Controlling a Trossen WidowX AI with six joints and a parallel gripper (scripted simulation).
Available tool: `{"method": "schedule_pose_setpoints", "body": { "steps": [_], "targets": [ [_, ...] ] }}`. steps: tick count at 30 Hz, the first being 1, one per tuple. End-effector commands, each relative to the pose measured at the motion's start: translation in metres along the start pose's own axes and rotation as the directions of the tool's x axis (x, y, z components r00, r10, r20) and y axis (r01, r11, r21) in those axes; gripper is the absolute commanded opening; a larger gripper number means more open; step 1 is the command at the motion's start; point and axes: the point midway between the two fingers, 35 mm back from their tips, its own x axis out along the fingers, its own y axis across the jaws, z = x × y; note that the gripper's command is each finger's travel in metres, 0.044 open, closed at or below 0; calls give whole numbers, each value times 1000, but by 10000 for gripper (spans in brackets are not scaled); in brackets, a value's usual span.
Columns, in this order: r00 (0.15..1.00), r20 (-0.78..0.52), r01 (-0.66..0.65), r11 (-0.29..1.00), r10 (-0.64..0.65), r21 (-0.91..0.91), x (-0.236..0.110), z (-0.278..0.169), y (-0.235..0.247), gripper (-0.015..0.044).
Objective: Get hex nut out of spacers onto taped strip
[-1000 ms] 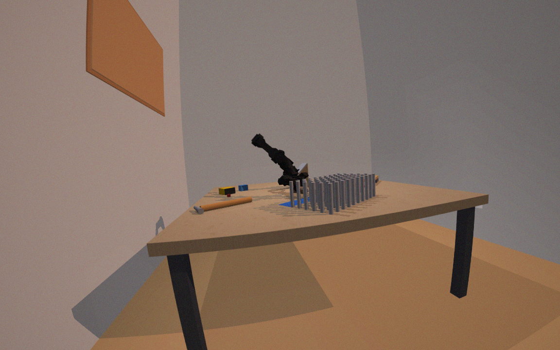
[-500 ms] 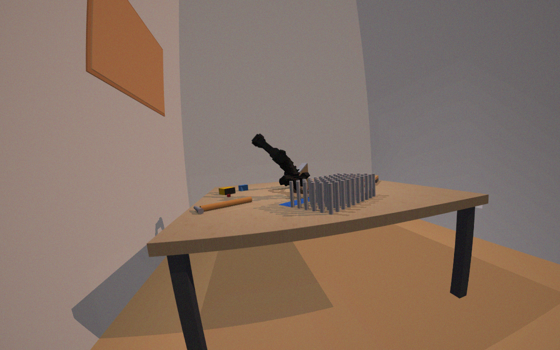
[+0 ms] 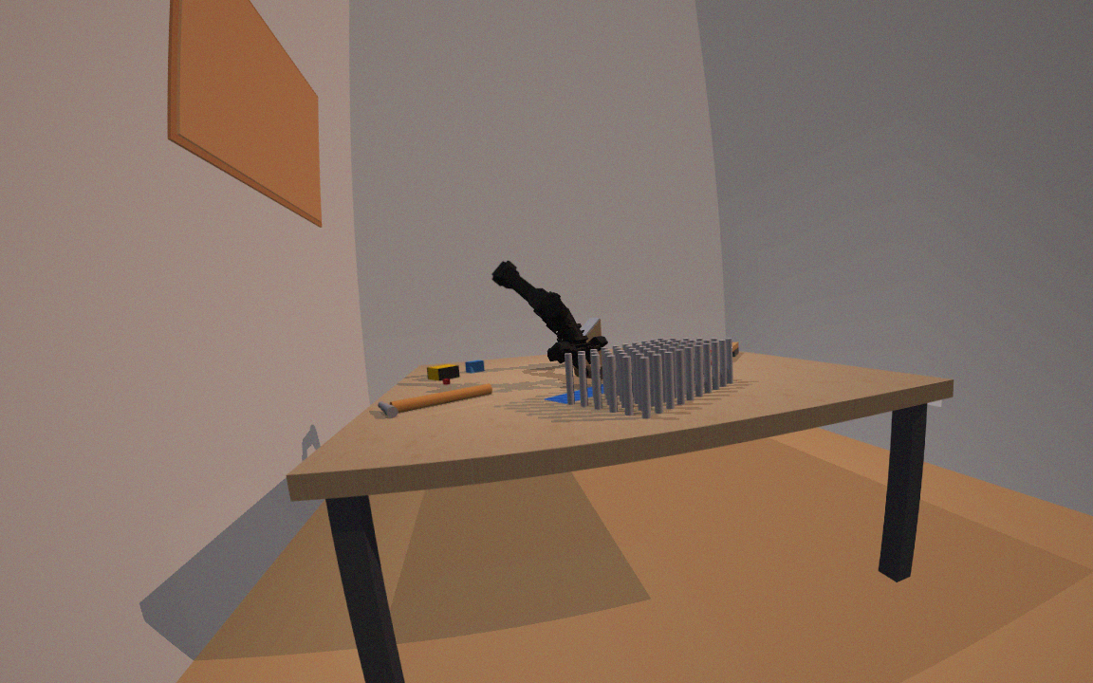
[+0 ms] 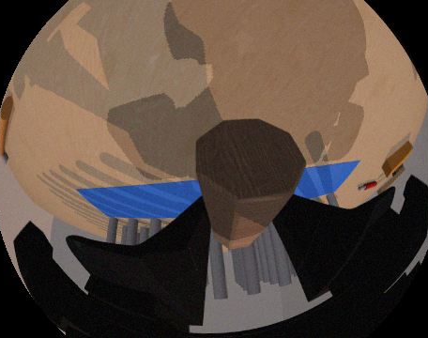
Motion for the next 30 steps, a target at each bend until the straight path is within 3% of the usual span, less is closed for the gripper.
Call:
{"method": "schedule_pose_setpoints", "body": {
  "steps": [1, 30],
  "targets": [
    [1000, -8, -10, 1000, 11, 7, 1, -6, 3, 0],
    [1000, -8, -10, 1000, 10, 7, 12, -10, 1, 0]
  ]
}}
